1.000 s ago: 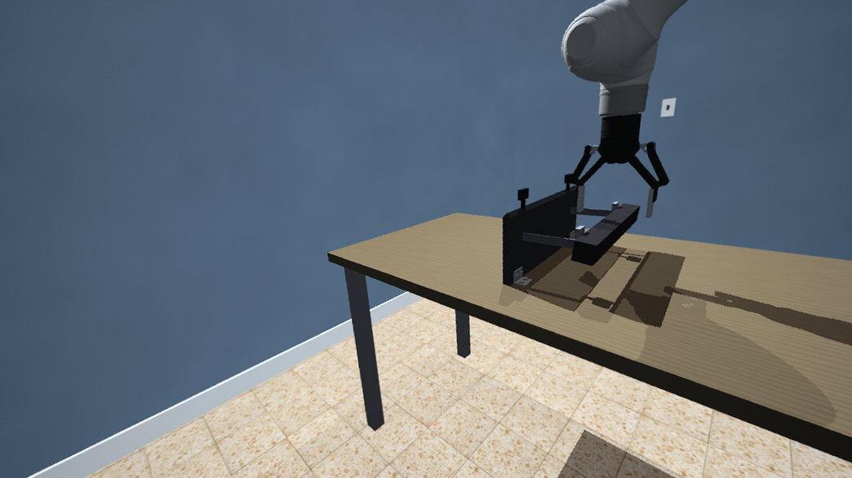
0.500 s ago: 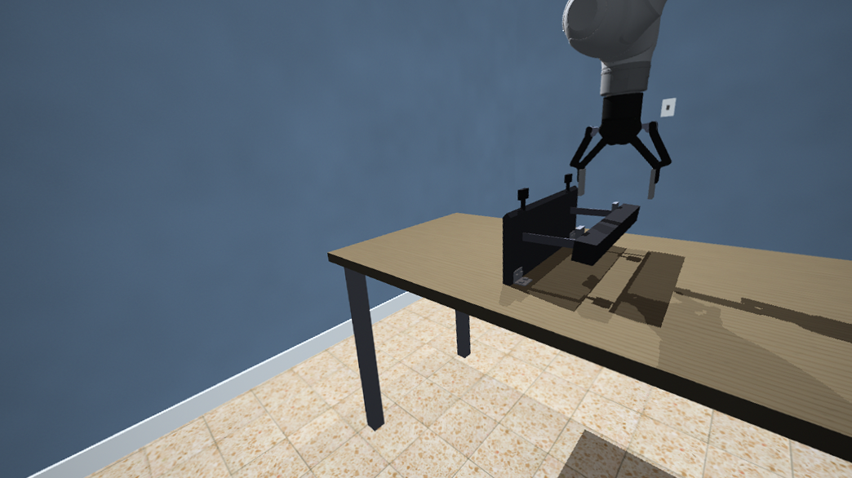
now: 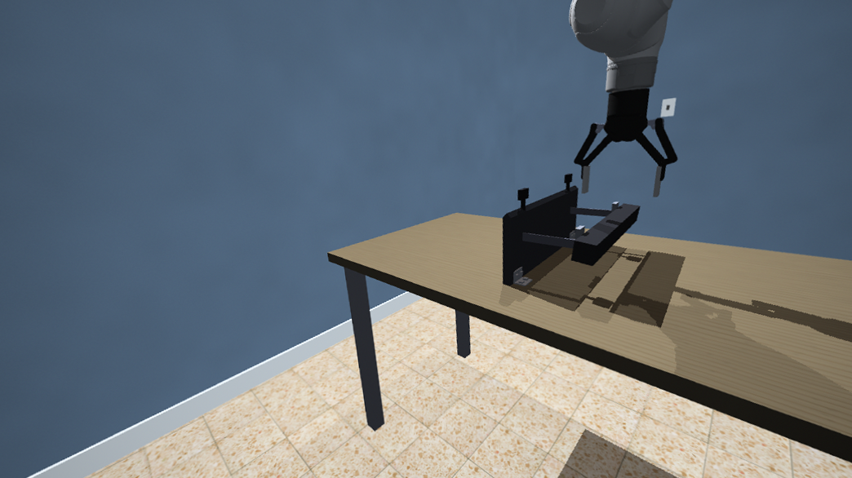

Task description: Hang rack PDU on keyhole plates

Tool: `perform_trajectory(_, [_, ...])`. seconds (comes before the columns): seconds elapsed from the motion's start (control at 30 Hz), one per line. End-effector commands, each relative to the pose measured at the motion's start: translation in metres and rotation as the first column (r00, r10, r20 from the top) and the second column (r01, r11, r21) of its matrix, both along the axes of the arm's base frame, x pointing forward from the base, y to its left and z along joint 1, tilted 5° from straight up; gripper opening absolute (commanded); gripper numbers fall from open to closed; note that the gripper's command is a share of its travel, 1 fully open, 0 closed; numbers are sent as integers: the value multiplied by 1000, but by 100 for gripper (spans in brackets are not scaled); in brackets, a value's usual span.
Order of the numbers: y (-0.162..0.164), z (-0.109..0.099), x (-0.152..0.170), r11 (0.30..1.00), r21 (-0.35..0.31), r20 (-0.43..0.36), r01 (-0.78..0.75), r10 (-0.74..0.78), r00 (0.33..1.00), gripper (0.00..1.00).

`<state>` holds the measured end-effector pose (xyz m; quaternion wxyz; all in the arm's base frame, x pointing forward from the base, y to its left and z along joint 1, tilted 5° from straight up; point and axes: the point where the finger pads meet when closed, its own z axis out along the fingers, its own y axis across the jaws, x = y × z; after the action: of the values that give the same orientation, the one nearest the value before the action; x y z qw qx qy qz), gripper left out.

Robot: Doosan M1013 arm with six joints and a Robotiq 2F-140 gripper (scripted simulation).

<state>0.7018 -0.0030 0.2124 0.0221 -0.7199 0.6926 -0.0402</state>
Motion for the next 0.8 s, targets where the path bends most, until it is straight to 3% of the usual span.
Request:
perform_trajectory(0.0, [2,0,-10,1000,2,2,-3,3,1000,100])
perform_trajectory(0.77, [-2,-8,-102,1000,2,2,-3,3,1000,100])
